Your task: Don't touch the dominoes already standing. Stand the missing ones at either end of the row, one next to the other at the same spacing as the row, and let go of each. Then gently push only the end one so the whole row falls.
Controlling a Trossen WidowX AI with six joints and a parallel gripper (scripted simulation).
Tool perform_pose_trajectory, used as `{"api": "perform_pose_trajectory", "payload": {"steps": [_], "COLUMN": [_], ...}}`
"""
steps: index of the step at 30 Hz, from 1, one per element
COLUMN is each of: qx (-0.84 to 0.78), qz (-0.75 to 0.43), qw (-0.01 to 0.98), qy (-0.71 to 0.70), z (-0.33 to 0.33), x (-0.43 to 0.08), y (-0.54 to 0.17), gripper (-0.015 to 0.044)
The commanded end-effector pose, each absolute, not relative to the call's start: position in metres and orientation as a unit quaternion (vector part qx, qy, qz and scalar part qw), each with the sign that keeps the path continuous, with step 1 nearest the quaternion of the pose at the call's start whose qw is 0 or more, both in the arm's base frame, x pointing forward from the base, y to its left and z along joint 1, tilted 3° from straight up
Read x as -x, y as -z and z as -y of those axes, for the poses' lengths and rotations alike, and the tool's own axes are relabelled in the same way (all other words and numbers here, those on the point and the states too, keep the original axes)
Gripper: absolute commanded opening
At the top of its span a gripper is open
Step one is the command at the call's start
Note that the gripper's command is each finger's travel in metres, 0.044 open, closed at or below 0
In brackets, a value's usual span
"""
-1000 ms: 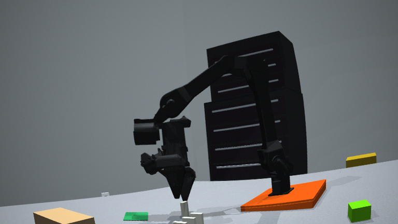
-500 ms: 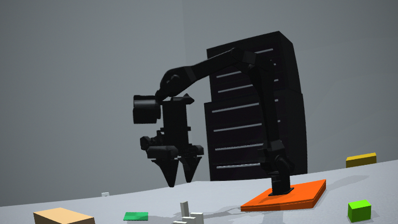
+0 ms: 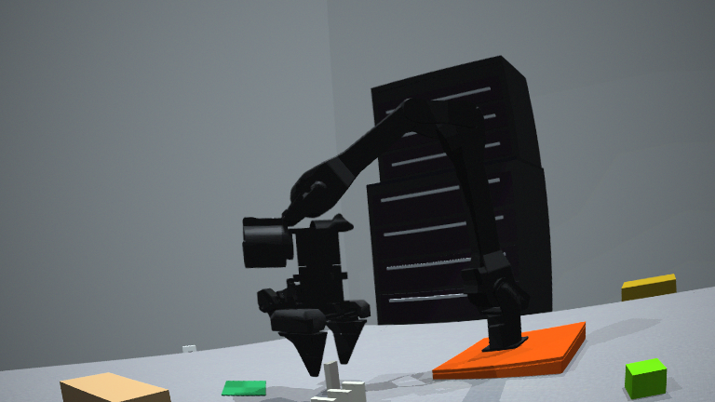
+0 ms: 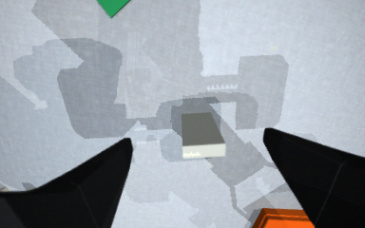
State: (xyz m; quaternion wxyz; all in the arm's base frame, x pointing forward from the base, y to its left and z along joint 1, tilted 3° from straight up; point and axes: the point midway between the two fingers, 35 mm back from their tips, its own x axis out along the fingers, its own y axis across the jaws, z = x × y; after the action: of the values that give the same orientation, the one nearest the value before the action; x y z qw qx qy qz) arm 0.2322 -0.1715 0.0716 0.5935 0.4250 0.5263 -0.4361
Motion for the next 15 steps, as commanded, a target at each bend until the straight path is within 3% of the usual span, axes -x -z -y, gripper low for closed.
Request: {"api": "perform_pose_trajectory", "payload": {"steps": [1,5,15], "qx": [-0.424,-0.424,-0.424], "qz": [-0.529,-0.529,-0.529], "qw": [0.589,0.589,0.589], "qy": [0.439,0.439,0.439], "z": [0.1716,0.1718,0.1718], "x": [-0.2308,-0.2308,-0.2308], "y": [-0.063,-0.0589,-0.0589], "gripper": [0.044,0.044,0.0177]}}
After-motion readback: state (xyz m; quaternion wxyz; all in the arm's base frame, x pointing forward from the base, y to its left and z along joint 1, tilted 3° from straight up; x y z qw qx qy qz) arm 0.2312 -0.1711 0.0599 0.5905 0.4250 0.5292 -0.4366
